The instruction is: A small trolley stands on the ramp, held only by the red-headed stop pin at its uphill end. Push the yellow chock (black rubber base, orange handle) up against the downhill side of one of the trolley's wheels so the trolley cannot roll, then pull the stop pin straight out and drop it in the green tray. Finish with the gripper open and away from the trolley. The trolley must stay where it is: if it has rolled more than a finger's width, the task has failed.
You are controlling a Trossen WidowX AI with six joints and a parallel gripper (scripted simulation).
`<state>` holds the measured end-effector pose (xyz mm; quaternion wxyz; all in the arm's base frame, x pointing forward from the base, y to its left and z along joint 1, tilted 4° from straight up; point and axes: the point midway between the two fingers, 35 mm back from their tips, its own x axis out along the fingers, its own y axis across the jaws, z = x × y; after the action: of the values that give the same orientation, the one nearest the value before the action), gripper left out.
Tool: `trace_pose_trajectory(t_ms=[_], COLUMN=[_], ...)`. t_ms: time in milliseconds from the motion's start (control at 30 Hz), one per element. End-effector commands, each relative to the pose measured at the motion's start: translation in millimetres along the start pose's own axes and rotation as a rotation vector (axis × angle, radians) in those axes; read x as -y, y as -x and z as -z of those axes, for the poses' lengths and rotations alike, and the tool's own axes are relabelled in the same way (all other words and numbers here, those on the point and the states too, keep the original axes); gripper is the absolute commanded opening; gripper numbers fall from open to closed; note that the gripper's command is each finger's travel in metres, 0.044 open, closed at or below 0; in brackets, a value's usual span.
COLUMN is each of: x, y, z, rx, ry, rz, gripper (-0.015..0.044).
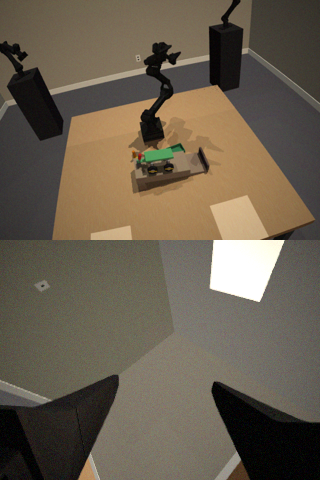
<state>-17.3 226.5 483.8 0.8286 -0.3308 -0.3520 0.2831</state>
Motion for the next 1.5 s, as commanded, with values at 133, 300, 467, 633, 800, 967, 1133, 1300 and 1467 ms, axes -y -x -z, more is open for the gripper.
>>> trace_pose_trajectory(t_ms=[133, 300, 467, 633, 800, 967, 1133, 1300, 1467], x=[32.0, 95.0, 141.7, 181.2, 211.6, 231.3, 239.3, 235.6, 220.7], y=[0.8, 6.7, 15.2, 28.6, 46.8, 69.3, 95.4, 124.4, 155.0], z=[9.8, 40.2, 77.4, 122.3, 173.0, 227.2, 282.2, 335.3, 383.6], rx=[0.016, 0.007, -0.076, -0.206, -0.376, -0.579, -0.803, -1.032, -1.249], ry=[-0.001, 0.003, 0.058, 0.115, 0.171, 0.224, 0.27, 0.307, 0.331], rz=[0.073, 0.233, 0.363, 0.474, 0.551, 0.582, 0.556, 0.465, 0.307], gripper=[0.0269, 0.019, 0.019, 0.019, 0.019, 0.019, 0.019, 0.019, 0.019])
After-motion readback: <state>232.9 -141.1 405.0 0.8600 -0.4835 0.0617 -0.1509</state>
